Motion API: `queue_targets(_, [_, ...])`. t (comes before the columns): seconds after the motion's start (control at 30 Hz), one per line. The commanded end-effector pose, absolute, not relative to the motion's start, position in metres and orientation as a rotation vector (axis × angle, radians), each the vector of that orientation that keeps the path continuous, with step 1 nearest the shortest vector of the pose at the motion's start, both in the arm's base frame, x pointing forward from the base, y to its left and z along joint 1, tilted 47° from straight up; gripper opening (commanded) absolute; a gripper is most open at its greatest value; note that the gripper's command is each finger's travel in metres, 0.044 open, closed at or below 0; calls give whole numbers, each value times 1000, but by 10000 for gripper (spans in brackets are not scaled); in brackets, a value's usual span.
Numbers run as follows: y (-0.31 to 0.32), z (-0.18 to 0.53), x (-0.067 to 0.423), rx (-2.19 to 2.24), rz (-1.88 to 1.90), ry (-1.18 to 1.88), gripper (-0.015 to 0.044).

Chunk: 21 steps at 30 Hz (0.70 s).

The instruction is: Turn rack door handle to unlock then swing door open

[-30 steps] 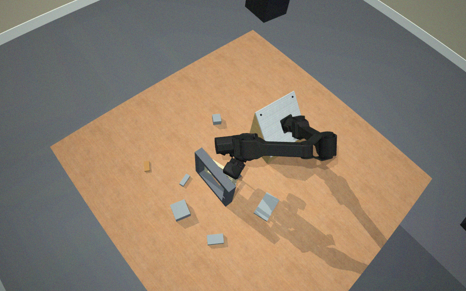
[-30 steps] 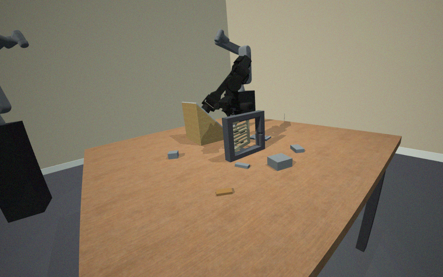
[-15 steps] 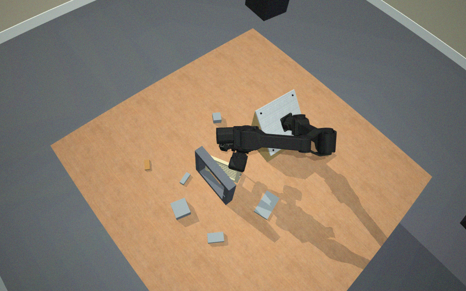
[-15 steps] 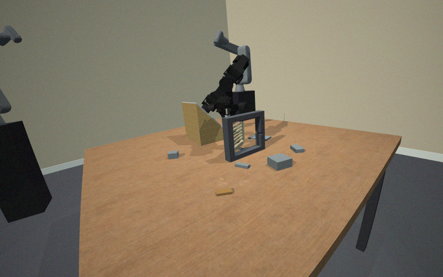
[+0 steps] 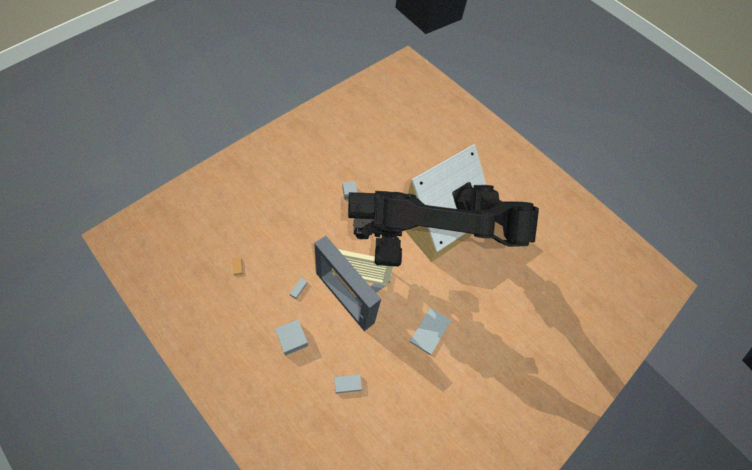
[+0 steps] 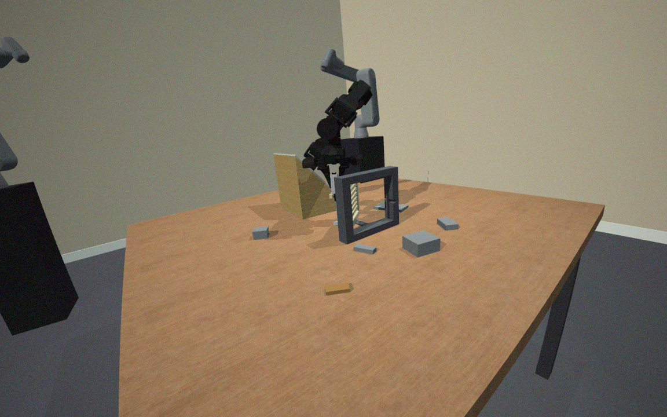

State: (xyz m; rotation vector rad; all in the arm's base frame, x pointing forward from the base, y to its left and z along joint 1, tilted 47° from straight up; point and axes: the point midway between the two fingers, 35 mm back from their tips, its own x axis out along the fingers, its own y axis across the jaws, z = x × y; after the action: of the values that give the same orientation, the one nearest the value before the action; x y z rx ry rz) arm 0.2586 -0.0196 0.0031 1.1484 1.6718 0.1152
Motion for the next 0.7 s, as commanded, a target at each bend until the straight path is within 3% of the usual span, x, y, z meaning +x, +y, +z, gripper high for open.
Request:
queue_targets(0.0, [-23, -2, 258, 1091, 183, 1648, 16])
queue_targets(0.67, [-50, -30, 249, 856, 419, 1560, 16])
